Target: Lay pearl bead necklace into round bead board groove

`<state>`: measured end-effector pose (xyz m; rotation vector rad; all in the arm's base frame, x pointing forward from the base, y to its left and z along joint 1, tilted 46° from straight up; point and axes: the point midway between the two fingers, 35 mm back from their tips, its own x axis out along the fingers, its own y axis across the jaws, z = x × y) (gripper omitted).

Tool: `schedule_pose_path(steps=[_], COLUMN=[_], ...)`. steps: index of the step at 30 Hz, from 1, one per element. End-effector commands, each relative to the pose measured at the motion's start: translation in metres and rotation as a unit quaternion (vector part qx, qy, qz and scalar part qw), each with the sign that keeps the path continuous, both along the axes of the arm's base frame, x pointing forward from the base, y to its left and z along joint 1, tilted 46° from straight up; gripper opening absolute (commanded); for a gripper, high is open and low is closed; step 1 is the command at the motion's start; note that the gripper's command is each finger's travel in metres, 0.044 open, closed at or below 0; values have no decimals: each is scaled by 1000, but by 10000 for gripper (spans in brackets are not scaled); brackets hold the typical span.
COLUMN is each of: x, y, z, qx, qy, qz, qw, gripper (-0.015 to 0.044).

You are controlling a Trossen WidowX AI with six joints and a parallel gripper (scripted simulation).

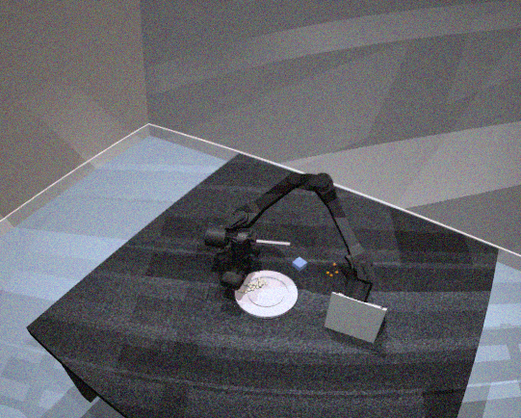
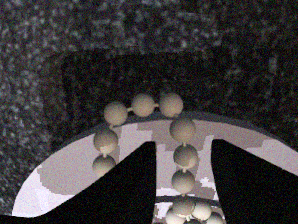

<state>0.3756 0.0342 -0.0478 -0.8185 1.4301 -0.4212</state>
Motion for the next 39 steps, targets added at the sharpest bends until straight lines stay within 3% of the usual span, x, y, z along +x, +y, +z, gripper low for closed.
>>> schedule_pose_path(steps=[1, 39], x=[0, -4], y=[0, 16], z=[0, 16], qx=[0, -3], qy=[0, 3], qz=[0, 1], qw=[1000, 1000], gripper=[15, 0])
